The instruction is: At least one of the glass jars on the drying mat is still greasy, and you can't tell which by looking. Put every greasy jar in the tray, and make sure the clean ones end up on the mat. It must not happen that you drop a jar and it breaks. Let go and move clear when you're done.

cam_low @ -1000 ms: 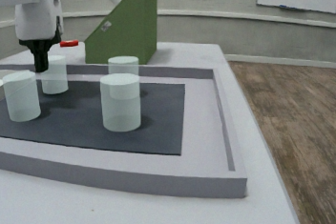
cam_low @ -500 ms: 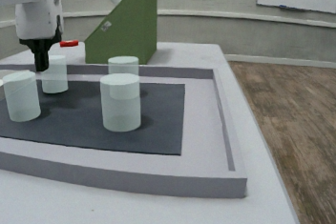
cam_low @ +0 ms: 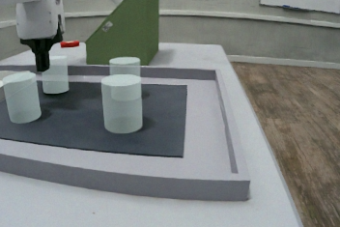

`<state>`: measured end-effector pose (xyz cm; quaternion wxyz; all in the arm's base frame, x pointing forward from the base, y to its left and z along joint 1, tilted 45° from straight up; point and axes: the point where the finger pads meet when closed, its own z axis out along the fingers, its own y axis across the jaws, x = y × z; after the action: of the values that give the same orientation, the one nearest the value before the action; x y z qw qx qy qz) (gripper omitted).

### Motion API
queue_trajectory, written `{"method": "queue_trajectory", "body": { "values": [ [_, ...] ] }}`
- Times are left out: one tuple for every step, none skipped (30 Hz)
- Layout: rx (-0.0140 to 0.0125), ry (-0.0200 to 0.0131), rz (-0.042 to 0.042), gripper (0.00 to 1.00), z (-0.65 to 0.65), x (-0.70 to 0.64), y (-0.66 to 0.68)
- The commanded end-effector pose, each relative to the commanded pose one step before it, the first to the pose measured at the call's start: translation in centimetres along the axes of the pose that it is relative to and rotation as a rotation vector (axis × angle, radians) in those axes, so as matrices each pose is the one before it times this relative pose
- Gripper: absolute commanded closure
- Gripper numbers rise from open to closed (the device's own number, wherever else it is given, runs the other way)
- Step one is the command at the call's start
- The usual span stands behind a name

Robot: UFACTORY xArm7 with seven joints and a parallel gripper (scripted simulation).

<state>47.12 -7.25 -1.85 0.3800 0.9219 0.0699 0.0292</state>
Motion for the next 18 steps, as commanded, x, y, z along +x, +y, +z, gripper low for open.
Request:
{"method": "queue_trajectory", "body": {
  "values": [
    [0.00176,0.00436,-0.00055,1.00,-0.223,0.107,-0.095],
    [0.00000,0.00000,0.00000,1.00,-0.011,-0.013,0.000],
    [0.00000,0.00000,0.00000,1.00,-0.011,-0.013,0.000],
    [0.00000,0.00000,0.00000,1.00,-0.011,-0.013,0.000],
    [0.00000,0.00000,0.00000,1.00,-0.011,-0.013,0.000],
    [0.00000,0.00000,0.00000,1.00,-0.011,-0.013,0.000],
    [0.00000,0.00000,0.00000,1.00,-0.011,-0.013,0.000],
    [0.00000,0.00000,0.00000,1.00,0.000,0.000,0.000],
    [0.00000,0.00000,0.00000,1.00,0.000,0.000,0.000],
    [0.00000,0.00000,0.00000,1.00,-0.011,-0.013,0.000],
    [0.00000,0.00000,0.00000,1.00,-0.011,-0.013,0.000],
    [0.00000,0.00000,0.00000,1.00,-0.011,-0.013,0.000],
    [0.00000,0.00000,0.00000,1.00,-0.011,-0.013,0.000],
    [0.00000,0.00000,0.00000,1.00,-0.011,-0.013,0.000],
    [0.00000,0.00000,0.00000,1.00,-0.011,-0.013,0.000],
    [0.00000,0.00000,0.00000,1.00,-0.011,-0.013,0.000],
    [0.00000,0.00000,0.00000,1.00,-0.011,-0.013,0.000],
    [0.00000,0.00000,0.00000,1.00,-0.011,-0.013,0.000]
  ]
}}
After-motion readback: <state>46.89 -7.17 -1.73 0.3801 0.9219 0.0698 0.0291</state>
